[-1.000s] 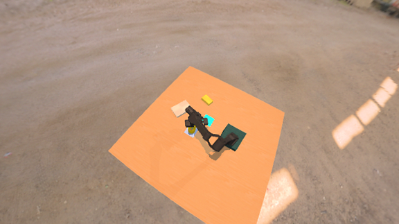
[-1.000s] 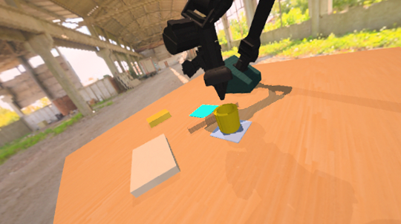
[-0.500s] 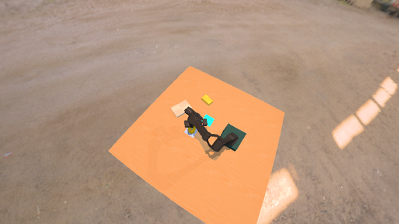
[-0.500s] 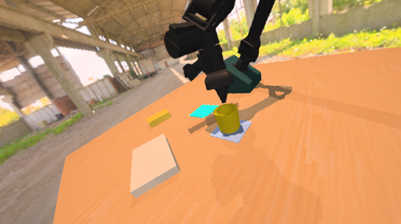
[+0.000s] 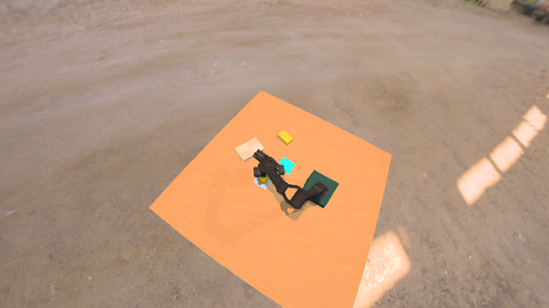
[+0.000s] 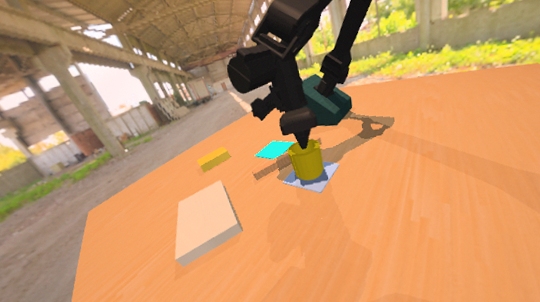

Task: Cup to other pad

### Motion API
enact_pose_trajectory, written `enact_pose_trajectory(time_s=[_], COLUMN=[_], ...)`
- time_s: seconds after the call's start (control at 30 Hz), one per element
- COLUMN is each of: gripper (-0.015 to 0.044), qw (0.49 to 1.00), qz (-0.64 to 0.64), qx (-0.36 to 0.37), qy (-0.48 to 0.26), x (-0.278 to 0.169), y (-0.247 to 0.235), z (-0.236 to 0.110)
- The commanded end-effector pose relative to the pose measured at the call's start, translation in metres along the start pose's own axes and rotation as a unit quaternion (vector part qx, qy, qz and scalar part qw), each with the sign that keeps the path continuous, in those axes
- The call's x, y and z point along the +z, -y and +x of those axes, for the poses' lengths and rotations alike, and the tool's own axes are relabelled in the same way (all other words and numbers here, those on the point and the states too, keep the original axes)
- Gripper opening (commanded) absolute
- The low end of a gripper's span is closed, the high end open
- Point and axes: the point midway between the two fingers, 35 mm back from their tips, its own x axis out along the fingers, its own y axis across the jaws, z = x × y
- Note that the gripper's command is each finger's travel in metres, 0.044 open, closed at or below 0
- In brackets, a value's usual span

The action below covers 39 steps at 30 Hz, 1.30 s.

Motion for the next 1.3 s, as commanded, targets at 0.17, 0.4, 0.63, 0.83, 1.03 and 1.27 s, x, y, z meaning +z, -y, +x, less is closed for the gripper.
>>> enact_pose_trajectory(time_s=[0.17, 0.4, 0.63, 0.83, 1.03, 1.27], gripper=[0.0167, 0.0167, 0.0153, 0.0113, 0.0073, 0.0027], qw=[1.0, 1.0, 1.0, 1.0, 1.0, 1.0], qz=[0.004, 0.004, 0.0, 0.0, 0.0, 0.0], qx=[0.001, 0.002, 0.0, 0.0, 0.0, 0.0], qy=[-0.004, -0.004, -0.002, -0.002, -0.002, -0.002], x=[-0.002, -0.003, -0.002, -0.002, -0.002, -0.002], y=[0.001, 0.002, 0.001, 0.001, 0.001, 0.001], z=[0.016, 0.026, 0.025, 0.025, 0.025, 0.025])
